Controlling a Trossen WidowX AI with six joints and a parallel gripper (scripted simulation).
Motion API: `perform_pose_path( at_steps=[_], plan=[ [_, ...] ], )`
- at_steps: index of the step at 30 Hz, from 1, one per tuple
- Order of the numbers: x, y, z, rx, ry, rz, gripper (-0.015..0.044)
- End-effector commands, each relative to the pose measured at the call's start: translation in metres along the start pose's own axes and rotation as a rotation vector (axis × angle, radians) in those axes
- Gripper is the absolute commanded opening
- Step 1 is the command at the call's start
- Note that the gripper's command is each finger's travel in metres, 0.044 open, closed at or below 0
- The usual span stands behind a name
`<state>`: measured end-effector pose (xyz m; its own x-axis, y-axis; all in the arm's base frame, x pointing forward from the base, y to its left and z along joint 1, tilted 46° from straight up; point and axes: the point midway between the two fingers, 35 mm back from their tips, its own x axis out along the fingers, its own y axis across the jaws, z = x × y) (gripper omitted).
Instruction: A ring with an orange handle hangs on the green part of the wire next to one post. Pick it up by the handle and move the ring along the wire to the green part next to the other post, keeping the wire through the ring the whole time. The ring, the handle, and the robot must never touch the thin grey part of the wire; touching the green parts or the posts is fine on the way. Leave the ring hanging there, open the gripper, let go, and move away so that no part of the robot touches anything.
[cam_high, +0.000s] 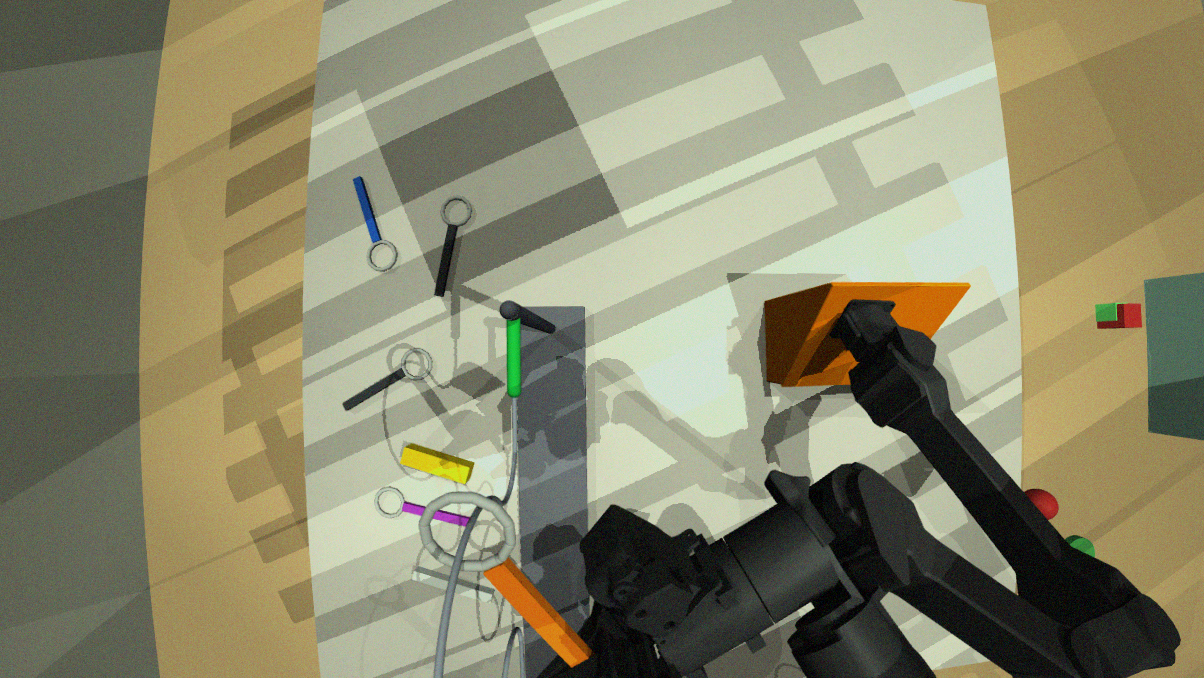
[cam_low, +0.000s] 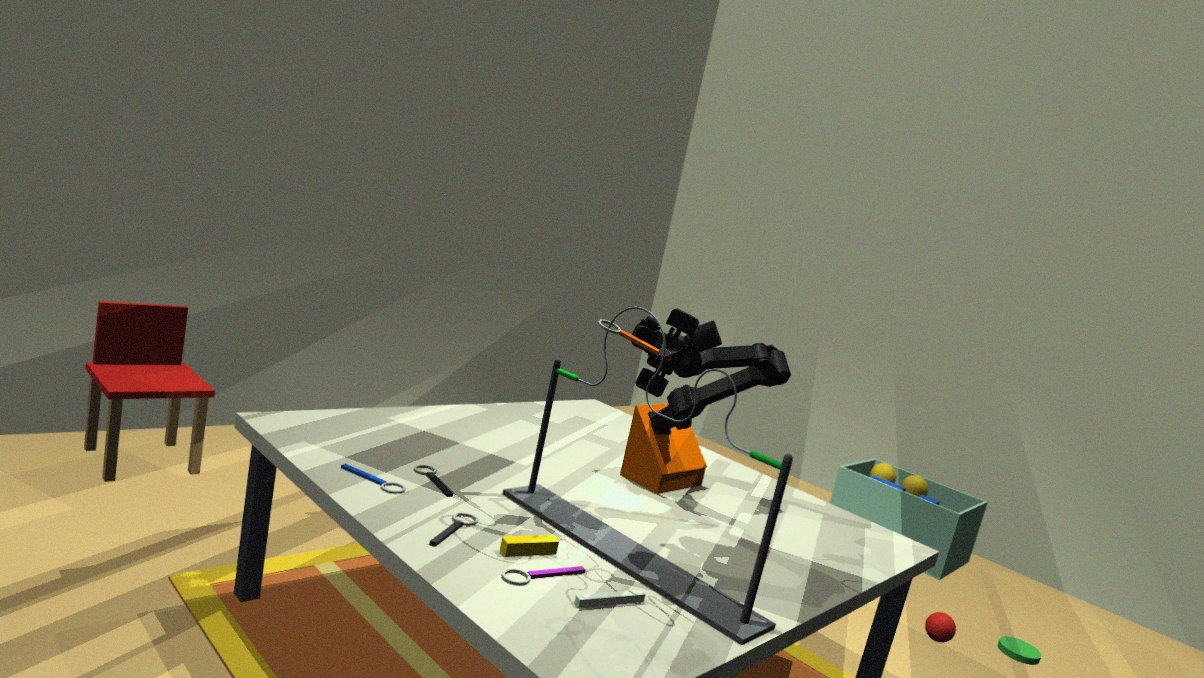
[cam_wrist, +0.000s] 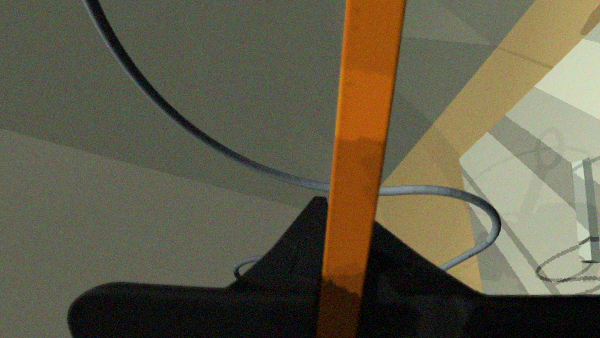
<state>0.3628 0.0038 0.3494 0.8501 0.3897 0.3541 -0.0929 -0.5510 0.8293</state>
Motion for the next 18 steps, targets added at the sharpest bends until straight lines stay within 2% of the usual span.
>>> perform_pose_path(
  at_steps=[1, 18],
  plan=[
    [-0.0003, 0.0003, 0.0008, 0.050, -0.009, 0.025, -0.0150],
    [0.0000, 0.0075, 0.0017, 0.235, -0.032, 0.127, -0.0150]
  ],
)
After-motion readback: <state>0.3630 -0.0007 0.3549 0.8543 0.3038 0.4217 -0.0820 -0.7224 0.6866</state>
